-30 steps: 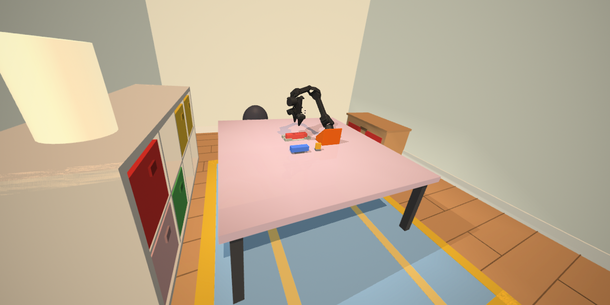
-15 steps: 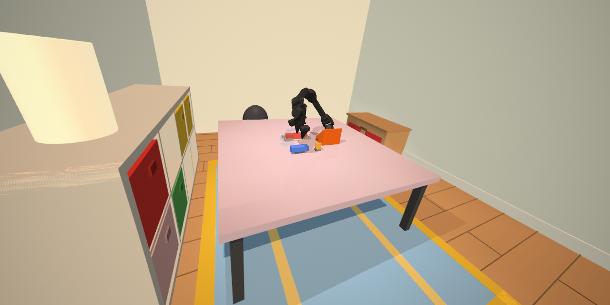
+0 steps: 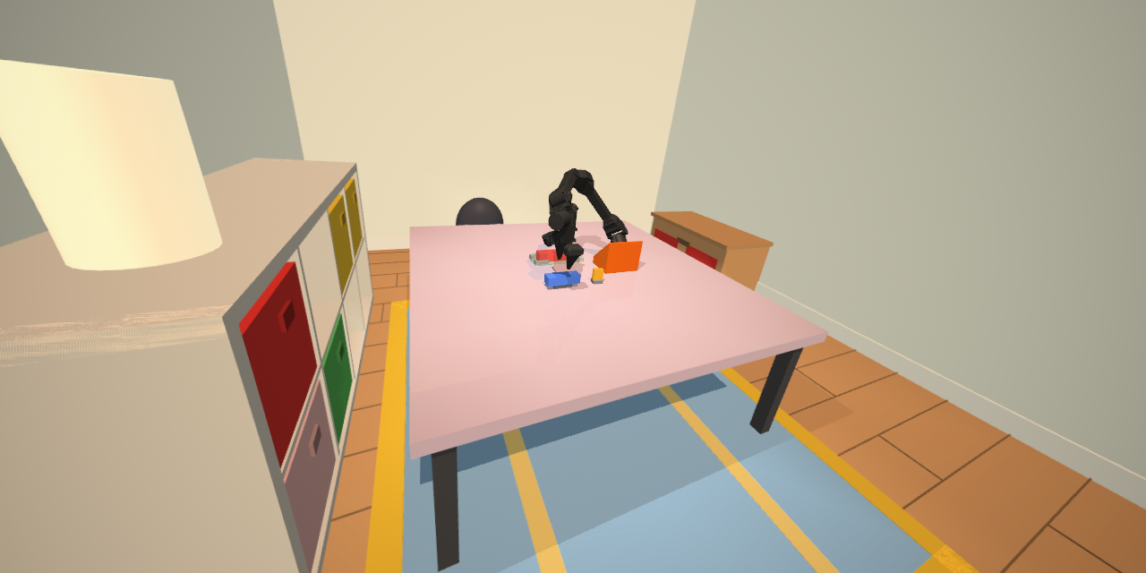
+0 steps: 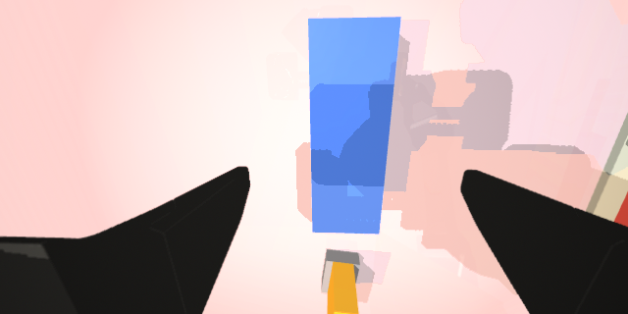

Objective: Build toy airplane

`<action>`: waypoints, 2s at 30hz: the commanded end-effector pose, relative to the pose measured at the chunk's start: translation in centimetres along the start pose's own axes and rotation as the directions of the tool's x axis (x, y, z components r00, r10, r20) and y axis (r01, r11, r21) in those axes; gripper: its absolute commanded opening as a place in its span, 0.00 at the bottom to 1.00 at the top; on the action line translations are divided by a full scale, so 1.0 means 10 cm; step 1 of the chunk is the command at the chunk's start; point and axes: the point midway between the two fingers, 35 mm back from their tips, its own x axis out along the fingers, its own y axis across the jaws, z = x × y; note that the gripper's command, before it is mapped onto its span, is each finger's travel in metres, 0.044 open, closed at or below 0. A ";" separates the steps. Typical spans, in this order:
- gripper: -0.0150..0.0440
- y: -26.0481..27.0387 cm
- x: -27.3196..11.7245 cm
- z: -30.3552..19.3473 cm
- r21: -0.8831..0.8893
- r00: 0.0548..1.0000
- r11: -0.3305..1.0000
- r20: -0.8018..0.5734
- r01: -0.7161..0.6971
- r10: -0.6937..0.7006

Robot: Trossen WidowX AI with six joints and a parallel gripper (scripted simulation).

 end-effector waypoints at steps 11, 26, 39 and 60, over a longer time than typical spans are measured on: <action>1.00 -0.01 0.32 -0.02 -0.006 1.000 1.000 -0.004 0.008 -0.008; 1.00 -0.02 0.57 -0.02 -0.006 1.000 1.000 -0.004 0.009 -0.009; 0.82 -0.02 0.69 -0.02 -0.006 1.000 1.000 -0.004 0.010 -0.010; 0.25 -0.02 0.53 0.11 0.033 0.999 0.999 0.049 -0.025 0.024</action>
